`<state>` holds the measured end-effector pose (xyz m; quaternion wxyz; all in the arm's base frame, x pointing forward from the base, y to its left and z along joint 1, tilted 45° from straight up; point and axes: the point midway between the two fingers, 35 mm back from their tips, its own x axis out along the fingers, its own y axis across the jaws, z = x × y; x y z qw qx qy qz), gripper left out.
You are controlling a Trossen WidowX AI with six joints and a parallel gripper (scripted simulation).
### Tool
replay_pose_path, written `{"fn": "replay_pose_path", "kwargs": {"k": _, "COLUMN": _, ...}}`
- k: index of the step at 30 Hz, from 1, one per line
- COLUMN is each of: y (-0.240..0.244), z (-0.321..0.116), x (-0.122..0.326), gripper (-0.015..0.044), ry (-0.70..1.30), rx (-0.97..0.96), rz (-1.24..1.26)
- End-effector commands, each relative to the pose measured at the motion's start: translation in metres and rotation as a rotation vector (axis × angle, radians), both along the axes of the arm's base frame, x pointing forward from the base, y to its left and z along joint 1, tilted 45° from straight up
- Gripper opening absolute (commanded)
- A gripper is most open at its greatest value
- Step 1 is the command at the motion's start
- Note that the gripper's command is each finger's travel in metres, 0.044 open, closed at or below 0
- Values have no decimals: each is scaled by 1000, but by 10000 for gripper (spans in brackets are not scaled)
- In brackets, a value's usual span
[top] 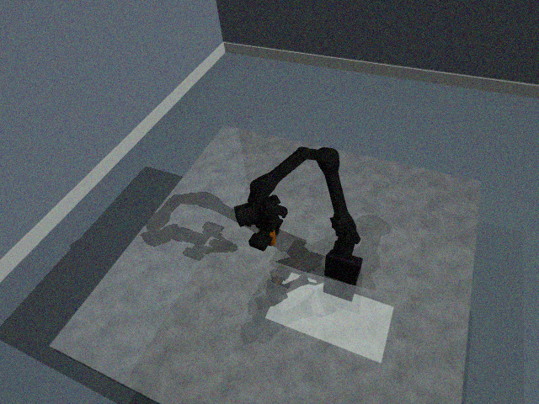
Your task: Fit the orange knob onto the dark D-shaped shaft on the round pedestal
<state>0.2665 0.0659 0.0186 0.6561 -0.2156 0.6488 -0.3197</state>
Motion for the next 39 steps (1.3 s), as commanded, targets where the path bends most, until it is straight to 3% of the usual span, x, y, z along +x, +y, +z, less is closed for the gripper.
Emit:
{"fn": "replay_pose_path", "kwargs": {"k": 1, "y": 12, "z": 13, "x": 0, "gripper": 0, "ry": -15, "rx": 4, "rz": -4}}
{"fn": "replay_pose_path", "kwargs": {"k": 39, "y": -64, "z": 42, "x": 46, "gripper": 0, "ry": -18, "rx": 31, "rz": -9}}
